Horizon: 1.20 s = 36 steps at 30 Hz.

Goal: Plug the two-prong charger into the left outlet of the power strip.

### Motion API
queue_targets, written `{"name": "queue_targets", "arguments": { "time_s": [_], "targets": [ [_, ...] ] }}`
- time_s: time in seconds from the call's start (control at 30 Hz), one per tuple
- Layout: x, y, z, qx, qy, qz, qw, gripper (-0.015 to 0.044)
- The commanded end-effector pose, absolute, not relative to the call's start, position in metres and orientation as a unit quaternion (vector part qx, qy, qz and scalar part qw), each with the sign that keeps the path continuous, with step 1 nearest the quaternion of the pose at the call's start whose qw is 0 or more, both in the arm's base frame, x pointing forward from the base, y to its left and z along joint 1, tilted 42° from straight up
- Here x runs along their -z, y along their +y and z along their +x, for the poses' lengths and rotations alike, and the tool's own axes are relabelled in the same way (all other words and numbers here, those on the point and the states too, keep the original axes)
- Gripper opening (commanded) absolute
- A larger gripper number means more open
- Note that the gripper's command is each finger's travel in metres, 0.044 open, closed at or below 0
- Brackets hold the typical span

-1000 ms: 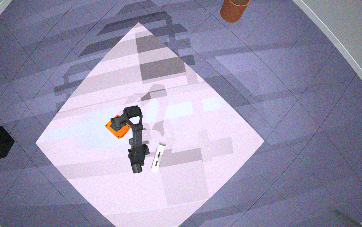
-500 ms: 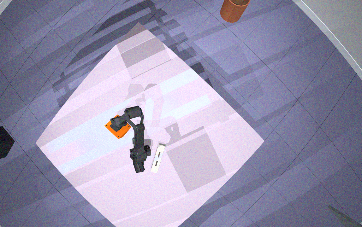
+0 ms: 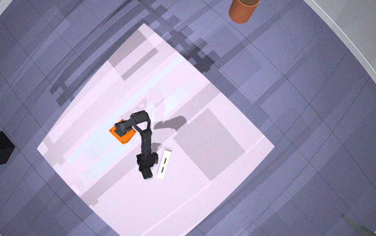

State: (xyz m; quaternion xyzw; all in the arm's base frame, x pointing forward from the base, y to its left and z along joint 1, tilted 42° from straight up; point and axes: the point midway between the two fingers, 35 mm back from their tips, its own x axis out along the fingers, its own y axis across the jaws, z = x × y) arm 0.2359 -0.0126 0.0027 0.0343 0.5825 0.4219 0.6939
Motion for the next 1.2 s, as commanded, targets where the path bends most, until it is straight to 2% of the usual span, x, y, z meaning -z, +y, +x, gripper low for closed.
{"name": "queue_targets", "arguments": {
  "time_s": [0.0,1.17],
  "targets": [
    [-0.001,-0.009,0.237,-0.408,0.592,0.054,0.693,0.0000],
    [-0.011,0.009,0.280,-0.382,0.611,0.089,0.688,0.0000]
  ]
}}
